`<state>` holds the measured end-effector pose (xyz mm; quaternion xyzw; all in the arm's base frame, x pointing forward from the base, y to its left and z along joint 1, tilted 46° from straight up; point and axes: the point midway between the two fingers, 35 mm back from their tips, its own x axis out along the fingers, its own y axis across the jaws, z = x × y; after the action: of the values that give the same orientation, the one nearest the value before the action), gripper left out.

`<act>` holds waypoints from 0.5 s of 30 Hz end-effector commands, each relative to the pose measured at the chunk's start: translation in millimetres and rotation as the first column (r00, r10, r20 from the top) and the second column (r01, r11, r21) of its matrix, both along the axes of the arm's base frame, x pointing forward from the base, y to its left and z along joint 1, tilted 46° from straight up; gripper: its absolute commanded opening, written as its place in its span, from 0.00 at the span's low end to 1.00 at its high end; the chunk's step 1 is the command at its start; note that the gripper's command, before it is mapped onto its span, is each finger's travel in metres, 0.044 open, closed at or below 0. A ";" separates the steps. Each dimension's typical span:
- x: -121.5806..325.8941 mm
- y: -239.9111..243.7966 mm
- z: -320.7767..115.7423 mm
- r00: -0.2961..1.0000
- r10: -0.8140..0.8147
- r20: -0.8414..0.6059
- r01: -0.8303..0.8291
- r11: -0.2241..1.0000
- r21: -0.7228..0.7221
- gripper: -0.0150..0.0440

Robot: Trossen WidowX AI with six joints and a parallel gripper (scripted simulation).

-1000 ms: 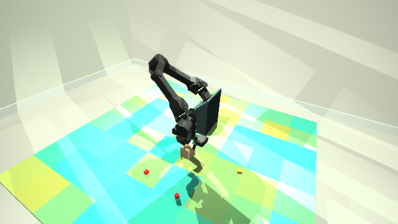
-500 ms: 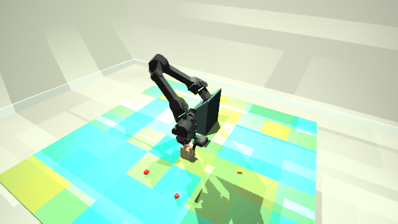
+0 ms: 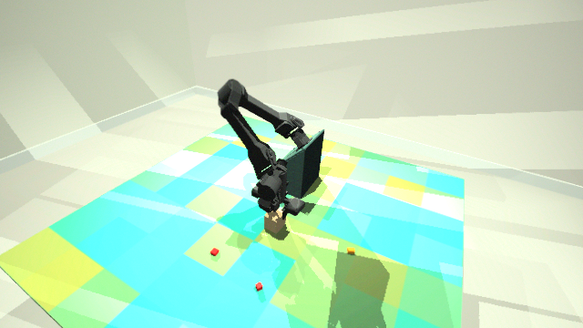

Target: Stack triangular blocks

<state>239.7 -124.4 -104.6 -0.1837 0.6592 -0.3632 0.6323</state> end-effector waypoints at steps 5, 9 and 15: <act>1.7 -1.5 -0.2 1.000 0.002 0.001 -0.002 1.000 -0.003 0.25; 1.8 -2.0 -0.6 1.000 0.002 0.000 -0.002 1.000 -0.002 0.25; 0.3 -1.2 -0.7 1.000 0.000 -0.001 0.000 1.000 0.000 0.25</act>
<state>239.9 -125.6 -105.4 -0.1839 0.6599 -0.3628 0.6318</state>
